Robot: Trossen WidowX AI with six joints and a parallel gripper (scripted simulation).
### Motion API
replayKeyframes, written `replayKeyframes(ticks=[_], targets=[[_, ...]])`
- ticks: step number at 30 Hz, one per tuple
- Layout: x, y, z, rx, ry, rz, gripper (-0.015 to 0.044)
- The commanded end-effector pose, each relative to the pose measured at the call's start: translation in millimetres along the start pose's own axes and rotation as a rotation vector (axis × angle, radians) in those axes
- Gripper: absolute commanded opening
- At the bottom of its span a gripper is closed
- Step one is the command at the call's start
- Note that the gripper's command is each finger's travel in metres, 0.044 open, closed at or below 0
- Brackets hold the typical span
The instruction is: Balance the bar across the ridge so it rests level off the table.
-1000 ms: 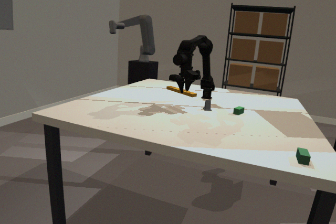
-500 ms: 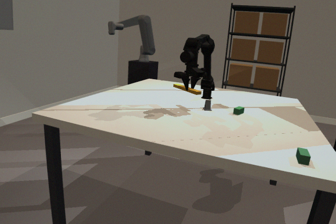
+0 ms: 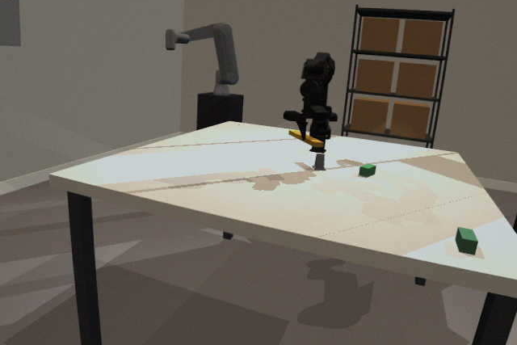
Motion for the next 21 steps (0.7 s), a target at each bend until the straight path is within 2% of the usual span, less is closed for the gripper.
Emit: replayKeyframes(ticks=[1,13,21], targets=[[3,12,-2,-0.056,-0.009,0.007,0.0000],[2,56,-8,-0.272,-0.010,0.002,0.0000],[-6,58,-9,-0.277,-0.010,0.002,0.0000]])
Point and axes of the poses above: the point midway between the two fingers, 35 mm back from their tips, its own x axis back along the fingers, its own y axis across the jaws, z = x × y, the point moved 2 cm from there along x, back along the fingers, and after that the axes turned 6 degrees about -x, right-handed, at the moved point
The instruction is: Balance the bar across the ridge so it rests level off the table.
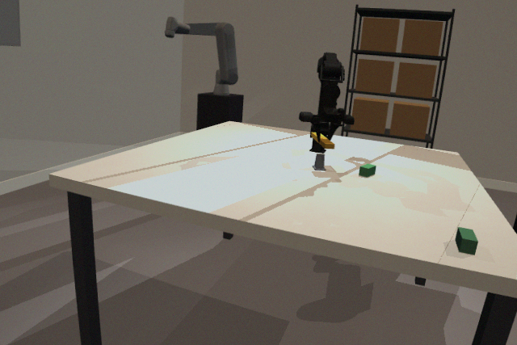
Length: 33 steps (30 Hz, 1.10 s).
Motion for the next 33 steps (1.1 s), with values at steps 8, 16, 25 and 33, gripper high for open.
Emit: replayKeyframes(ticks=[8,16,25,33], targets=[[-15,1,0,-0.014,-0.005,0.002,0.0000],[-28,1,1,-0.022,-0.005,0.002,0.0000],[-37,0,1,-0.027,-0.005,0.002,0.0000],[-37,0,1,-0.027,-0.005,0.002,0.0000]])
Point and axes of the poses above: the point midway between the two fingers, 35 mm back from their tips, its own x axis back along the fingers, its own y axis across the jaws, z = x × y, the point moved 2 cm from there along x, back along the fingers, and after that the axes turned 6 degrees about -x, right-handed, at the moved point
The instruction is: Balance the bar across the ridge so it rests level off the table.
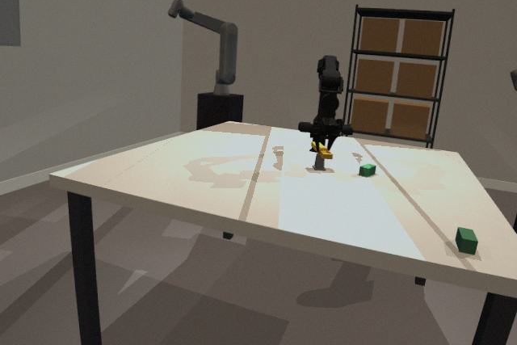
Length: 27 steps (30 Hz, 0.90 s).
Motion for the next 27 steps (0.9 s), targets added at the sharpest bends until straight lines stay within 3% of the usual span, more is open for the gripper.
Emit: replayKeyframes(ticks=[1,27], targets=[[-0.1,-0.4,-0.2,-0.005,-0.002,0.002,0.0000],[-2.4,-0.5,-0.1,-0.005,-0.002,0.002,0.0000]])
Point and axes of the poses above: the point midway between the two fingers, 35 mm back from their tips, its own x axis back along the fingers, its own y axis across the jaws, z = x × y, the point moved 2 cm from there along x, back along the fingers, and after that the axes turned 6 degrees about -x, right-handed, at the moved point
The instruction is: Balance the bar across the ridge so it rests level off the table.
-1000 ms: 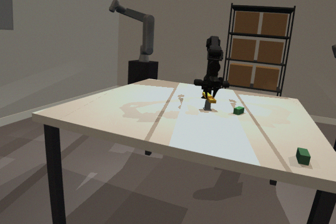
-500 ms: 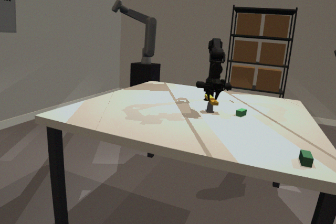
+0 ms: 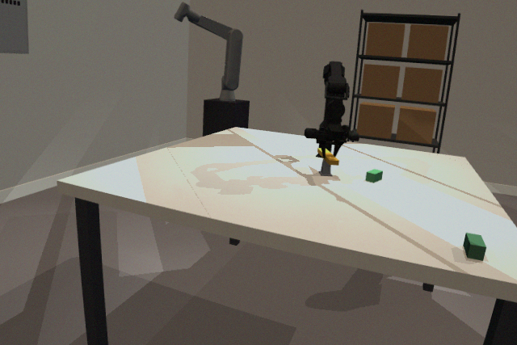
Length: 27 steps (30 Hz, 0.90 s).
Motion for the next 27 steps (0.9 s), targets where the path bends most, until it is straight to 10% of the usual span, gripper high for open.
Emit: replayKeyframes(ticks=[1,27], targets=[[-0.5,-0.4,-0.3,-0.004,-0.001,0.002,0.0000],[-2.7,-0.4,-0.2,-0.004,-0.001,0.002,0.0000]])
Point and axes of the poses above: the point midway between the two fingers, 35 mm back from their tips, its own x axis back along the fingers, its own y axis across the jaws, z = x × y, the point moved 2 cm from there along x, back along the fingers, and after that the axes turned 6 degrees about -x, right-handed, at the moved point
